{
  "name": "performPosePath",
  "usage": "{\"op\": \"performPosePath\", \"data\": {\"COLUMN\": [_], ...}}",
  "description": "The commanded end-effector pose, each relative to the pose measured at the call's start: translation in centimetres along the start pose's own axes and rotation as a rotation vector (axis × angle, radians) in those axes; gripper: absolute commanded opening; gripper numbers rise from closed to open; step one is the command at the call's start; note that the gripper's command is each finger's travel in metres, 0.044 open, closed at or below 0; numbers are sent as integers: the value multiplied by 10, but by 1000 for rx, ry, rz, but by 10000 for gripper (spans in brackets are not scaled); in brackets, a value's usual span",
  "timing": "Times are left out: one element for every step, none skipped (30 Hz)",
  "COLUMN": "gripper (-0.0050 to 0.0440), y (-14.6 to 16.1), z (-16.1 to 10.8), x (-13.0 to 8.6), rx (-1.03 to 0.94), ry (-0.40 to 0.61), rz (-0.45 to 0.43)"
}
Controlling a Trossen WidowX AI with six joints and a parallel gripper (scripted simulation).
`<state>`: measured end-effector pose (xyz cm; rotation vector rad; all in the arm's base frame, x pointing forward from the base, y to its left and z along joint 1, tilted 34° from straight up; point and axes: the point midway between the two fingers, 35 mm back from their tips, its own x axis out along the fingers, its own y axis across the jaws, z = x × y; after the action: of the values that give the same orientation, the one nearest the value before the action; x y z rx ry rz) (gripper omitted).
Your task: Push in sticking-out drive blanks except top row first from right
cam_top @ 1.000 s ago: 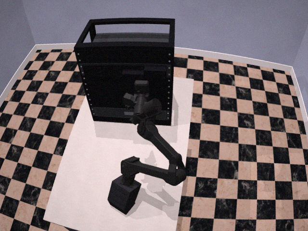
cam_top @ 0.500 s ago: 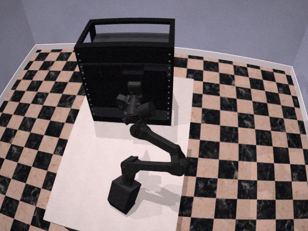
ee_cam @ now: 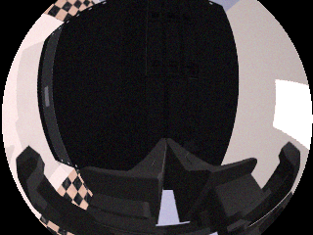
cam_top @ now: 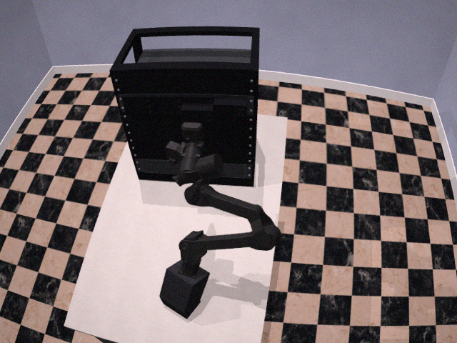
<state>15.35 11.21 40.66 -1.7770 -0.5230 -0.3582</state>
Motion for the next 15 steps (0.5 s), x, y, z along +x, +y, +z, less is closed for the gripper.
{"op": "performPosePath", "data": {"gripper": [0, 0, 0, 0, 0, 0, 0, 0, 0, 0, 0, 0, 0, 0, 0], "y": [1, 2, 2, 2, 2, 2, 2, 2, 3, 3, 3, 3, 3, 3, 3], "z": [6, 6, 7, 8, 8, 9, 9, 10, 10, 10, 11, 11, 11, 11, 11], "x": [0, 0, 0, 0, 0, 0, 0, -1, -1, -1, -1, -1, -1, -1, -1], "rx": [-5, -5, -5, -5, -5, -5, -5, -5, -5, -5, -5, -5, -5, -5, -5], "ry": [-2, -2, -2, -2, -2, -2, -2, -2, -2, -2, -2, -2, -2, -2, -2], "rz": [3, 3, 3, 3, 3, 3, 3, 3, 3, 3, 3, 3, 3, 3, 3]}}
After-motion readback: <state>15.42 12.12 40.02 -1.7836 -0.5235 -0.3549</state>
